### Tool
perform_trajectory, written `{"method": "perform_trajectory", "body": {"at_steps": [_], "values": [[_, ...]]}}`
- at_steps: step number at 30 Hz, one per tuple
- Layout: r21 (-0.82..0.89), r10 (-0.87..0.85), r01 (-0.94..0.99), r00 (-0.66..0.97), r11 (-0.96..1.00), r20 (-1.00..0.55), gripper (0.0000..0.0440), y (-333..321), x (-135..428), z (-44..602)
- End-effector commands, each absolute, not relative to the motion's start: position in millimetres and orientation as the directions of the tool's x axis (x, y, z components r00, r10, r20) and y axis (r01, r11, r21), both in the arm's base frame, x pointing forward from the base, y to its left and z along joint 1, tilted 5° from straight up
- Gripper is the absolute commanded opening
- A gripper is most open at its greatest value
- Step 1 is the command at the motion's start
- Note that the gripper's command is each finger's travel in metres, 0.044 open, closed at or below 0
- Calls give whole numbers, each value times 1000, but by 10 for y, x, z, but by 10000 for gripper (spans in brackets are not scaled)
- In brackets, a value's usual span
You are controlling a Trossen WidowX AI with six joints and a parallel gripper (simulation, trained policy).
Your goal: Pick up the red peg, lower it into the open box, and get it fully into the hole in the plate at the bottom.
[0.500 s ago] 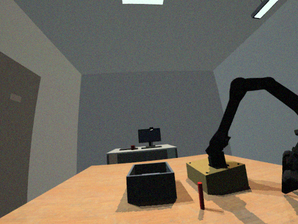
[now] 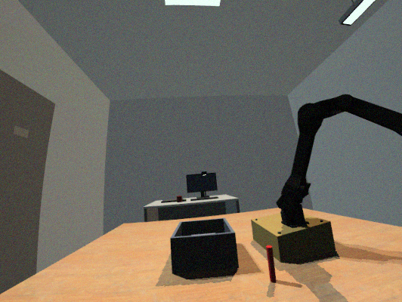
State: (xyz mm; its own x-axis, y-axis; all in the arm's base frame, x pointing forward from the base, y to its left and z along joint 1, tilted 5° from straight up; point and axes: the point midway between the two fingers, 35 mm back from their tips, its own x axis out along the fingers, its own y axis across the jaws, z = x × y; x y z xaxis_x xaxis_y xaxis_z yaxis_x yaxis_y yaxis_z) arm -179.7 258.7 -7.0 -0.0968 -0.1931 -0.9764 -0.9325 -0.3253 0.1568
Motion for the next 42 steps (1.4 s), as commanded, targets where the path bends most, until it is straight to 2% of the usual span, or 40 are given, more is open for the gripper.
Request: {"method": "perform_trajectory", "body": {"at_steps": [1,11,18,29,42], "values": [[153,-76,-953,-138,-261,-987,440,2893,-1801,121],[190,176,-981,-193,-32,-965,440,3527,-1578,708],[229,271,-956,-175,185,-946,440,3754,-1179,1040],[240,265,-810,-109,535,-958,440,3691,-396,1203],[183,182,-494,-51,850,-982,440,3298,437,1245]]}}
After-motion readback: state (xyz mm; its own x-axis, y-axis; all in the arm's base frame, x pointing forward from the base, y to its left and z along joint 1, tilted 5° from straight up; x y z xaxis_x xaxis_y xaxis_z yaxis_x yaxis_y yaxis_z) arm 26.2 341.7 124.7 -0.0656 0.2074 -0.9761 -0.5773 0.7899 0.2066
